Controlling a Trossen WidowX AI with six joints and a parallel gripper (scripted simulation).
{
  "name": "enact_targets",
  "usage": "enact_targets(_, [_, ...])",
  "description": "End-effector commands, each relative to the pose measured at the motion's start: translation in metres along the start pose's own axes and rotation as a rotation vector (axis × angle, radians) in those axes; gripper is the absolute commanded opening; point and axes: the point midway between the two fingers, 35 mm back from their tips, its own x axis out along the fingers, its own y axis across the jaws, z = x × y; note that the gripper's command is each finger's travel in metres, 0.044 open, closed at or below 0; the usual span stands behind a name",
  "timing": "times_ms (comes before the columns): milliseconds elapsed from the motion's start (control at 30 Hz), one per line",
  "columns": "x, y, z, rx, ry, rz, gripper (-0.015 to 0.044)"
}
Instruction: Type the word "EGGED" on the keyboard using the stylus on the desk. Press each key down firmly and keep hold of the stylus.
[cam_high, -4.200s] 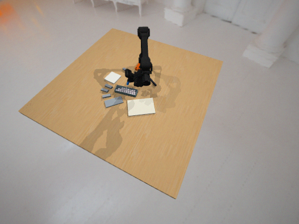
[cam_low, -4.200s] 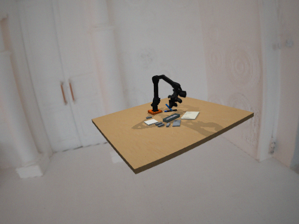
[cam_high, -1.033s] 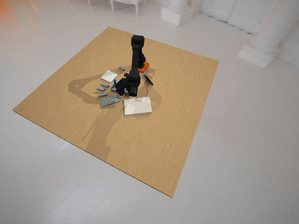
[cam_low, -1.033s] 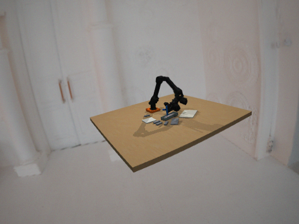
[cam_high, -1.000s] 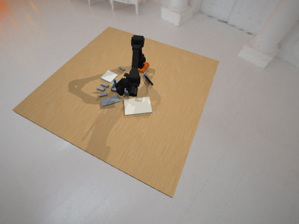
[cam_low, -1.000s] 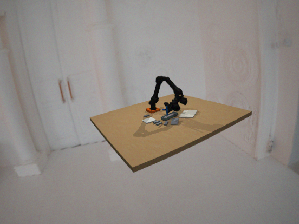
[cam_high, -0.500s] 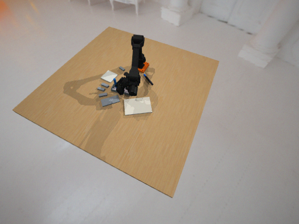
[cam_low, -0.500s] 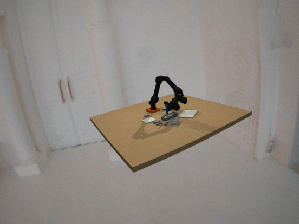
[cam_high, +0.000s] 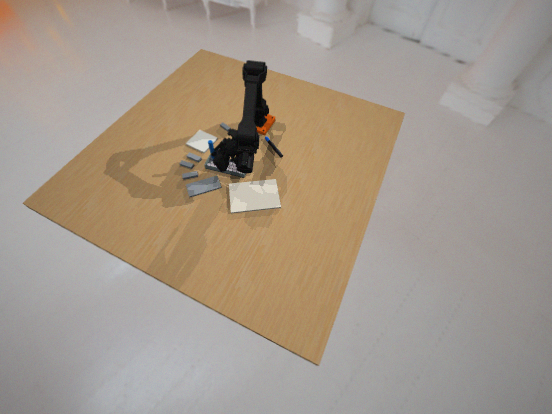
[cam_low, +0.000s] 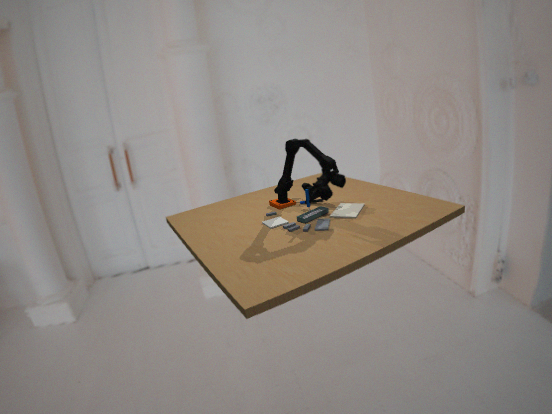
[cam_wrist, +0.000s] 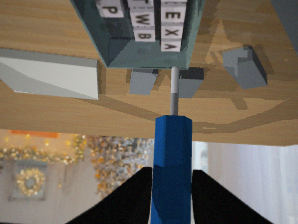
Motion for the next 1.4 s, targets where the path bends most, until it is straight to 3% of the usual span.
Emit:
enact_targets(0, [-0.002,0.003,0.001,0.0,-0.001,0.0,0.0])
enact_targets(300, [-0.021,0.035,0.007,-0.014,0.003,0.007,0.0])
enact_targets(800, [-0.011,0.036,0.024,-0.014,0.002,0.007,0.0])
enact_targets(900, [-0.01,0.036,0.026,-0.014,0.002,0.007,0.0079])
enact_targets(1367, [-0.007,0.036,0.031,-0.014,0.002,0.007,0.0081])
